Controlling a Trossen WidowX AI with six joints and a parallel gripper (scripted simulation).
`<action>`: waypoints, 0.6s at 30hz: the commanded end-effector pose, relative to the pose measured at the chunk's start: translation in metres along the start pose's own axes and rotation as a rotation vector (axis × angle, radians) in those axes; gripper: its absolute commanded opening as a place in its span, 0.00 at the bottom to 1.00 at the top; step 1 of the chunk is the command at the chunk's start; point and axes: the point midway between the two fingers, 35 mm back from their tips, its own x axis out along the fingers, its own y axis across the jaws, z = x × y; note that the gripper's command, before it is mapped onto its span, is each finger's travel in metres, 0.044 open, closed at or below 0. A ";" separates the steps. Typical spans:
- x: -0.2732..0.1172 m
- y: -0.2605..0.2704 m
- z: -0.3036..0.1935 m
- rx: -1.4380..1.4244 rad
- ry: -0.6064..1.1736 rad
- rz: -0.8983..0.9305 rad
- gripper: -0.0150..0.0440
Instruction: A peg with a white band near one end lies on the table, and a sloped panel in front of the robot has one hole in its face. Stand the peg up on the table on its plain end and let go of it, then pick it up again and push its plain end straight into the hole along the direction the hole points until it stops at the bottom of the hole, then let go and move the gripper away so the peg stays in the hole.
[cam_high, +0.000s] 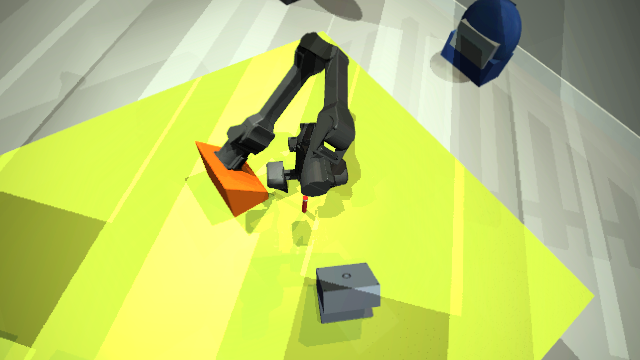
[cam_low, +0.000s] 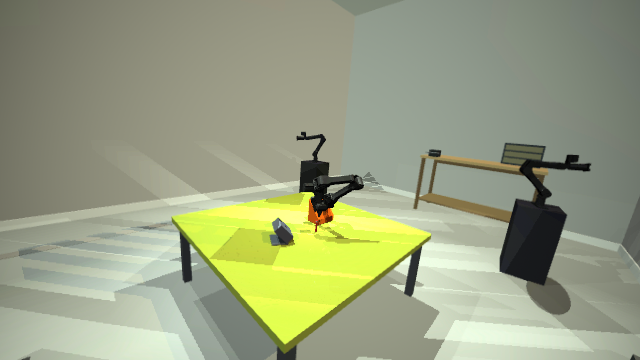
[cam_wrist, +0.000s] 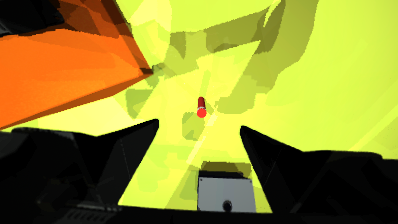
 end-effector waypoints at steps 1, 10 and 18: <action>-0.001 -0.002 -0.001 -0.005 -0.005 -0.012 1.00; 0.018 -0.002 -0.001 -0.108 0.002 -0.007 1.00; 0.024 -0.002 -0.001 -0.113 0.004 -0.005 1.00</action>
